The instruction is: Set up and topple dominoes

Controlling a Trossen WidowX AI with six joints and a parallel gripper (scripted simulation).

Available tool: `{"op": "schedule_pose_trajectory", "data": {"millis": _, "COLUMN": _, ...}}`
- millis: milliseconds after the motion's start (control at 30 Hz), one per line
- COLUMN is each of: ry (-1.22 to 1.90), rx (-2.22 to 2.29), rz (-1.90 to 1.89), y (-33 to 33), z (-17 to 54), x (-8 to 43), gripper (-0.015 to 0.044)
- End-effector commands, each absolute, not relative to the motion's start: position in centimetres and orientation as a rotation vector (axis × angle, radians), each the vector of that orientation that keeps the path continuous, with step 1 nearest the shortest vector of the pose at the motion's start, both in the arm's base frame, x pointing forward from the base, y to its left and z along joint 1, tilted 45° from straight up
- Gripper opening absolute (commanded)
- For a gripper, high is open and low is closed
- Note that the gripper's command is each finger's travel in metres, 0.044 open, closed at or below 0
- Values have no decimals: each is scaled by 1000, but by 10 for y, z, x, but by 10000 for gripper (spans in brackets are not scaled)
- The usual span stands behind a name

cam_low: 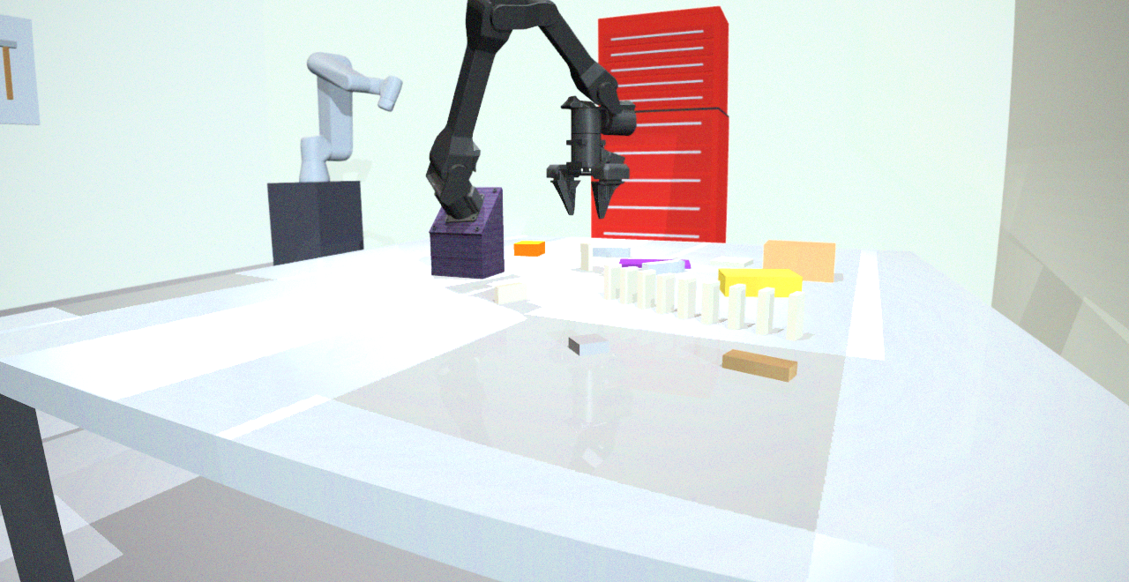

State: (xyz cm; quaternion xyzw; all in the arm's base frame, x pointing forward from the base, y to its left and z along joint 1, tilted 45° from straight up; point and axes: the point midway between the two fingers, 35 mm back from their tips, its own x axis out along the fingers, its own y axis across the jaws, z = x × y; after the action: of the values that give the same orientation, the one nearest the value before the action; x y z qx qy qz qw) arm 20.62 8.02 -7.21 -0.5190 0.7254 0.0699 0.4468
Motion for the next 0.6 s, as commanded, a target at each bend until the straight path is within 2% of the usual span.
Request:
{"op": "schedule_pose_trajectory", "data": {"millis": 0, "ry": 1788, "rx": -1293, "rz": 158, "y": 73, "z": -80, "x": 208, "gripper": 440}}
{"op": "schedule_pose_trajectory", "data": {"millis": 200, "ry": 1789, "rx": -1295, "rz": 155, "y": 38, "z": -116, "x": 204, "gripper": 440}}
{"op": "schedule_pose_trajectory", "data": {"millis": 567, "ry": 1789, "rx": -1296, "rz": 154, "y": 27, "z": -123, "x": 204, "gripper": 440}}
